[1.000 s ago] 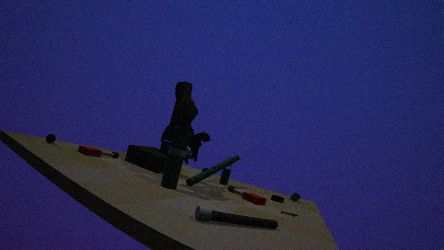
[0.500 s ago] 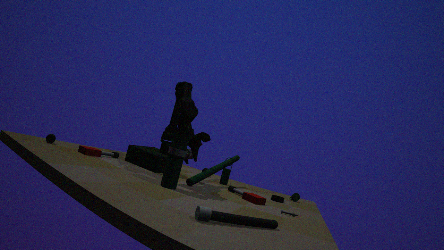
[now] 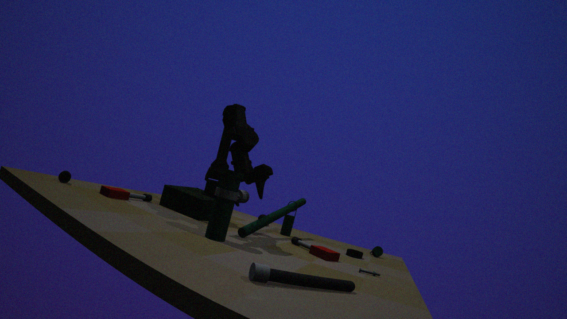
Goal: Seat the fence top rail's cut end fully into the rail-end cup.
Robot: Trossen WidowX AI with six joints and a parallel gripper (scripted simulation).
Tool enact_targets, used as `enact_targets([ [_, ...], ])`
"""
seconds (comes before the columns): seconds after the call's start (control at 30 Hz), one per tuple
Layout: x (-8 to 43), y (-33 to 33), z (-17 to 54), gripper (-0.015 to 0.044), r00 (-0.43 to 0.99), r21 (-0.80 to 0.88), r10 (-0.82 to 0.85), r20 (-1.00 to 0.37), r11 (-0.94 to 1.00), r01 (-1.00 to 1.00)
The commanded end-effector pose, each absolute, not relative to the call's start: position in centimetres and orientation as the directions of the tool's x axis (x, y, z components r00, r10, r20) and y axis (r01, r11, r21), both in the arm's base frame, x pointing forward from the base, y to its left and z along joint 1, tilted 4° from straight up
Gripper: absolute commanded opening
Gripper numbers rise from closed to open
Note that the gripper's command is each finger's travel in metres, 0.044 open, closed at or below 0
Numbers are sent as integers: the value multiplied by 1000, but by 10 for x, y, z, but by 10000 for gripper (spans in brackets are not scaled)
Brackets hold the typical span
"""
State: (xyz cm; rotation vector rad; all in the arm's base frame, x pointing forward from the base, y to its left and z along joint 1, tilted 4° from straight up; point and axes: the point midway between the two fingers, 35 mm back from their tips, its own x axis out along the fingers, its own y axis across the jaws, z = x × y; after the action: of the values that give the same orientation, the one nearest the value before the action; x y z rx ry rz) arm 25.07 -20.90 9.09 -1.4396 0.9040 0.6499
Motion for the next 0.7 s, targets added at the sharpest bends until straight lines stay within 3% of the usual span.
enact_targets([
  [0.0,251,-197,101,440,531,-543,-143,-836,63,-838],
  [0.23,254,-186,109,440,534,-548,-138,-834,101,-830],
  [0.43,263,-149,130,440,513,-509,-146,-846,506,-696],
  [0.67,263,-106,156,440,503,-374,-165,-848,860,-348],
])
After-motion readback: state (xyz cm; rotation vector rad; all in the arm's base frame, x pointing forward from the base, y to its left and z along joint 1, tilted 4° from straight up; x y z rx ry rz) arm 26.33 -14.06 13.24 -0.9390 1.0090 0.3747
